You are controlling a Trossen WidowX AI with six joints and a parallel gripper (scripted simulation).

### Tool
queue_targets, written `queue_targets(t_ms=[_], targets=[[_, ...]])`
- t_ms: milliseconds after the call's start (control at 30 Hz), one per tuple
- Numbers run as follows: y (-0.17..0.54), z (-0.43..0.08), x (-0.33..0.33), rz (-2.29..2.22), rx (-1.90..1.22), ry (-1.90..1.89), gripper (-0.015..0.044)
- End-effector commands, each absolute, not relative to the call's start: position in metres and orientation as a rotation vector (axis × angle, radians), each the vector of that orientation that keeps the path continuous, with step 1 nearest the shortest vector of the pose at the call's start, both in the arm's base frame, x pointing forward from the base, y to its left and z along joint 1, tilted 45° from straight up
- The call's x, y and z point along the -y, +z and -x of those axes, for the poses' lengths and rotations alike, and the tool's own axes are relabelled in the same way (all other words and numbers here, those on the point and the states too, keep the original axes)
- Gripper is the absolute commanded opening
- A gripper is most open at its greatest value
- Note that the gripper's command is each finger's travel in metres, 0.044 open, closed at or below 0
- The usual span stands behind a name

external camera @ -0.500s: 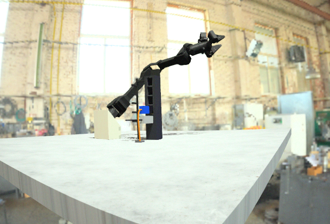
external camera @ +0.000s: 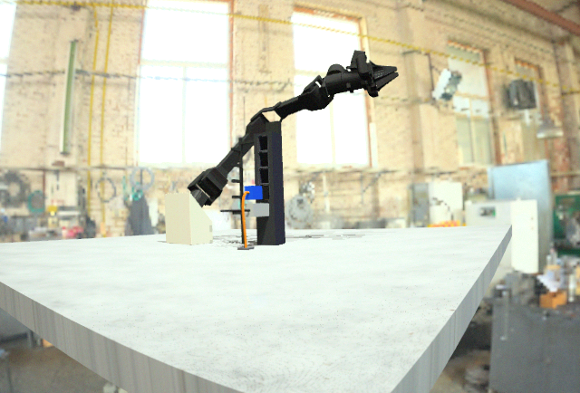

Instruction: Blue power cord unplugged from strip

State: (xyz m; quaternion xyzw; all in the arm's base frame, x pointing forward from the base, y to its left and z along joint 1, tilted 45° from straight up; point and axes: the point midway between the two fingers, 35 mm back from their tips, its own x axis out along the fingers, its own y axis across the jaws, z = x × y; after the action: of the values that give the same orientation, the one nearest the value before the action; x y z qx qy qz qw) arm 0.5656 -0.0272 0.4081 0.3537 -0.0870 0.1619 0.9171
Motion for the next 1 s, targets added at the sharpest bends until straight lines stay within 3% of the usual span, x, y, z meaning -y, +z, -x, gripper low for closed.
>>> queue_targets(t_ms=[0, 400, 700, 967], targets=[[0.334, -0.580, 0.048, -0.778, -0.049, 0.221, 0.0160], [0.154, -0.538, 0.097, -0.954, -0.662, -0.078, 0.0160], [0.052, -0.443, 0.106, -1.145, -1.154, -0.290, 0.0160], [0.016, -0.342, 0.090, -1.381, -1.598, -0.455, 0.0160]])
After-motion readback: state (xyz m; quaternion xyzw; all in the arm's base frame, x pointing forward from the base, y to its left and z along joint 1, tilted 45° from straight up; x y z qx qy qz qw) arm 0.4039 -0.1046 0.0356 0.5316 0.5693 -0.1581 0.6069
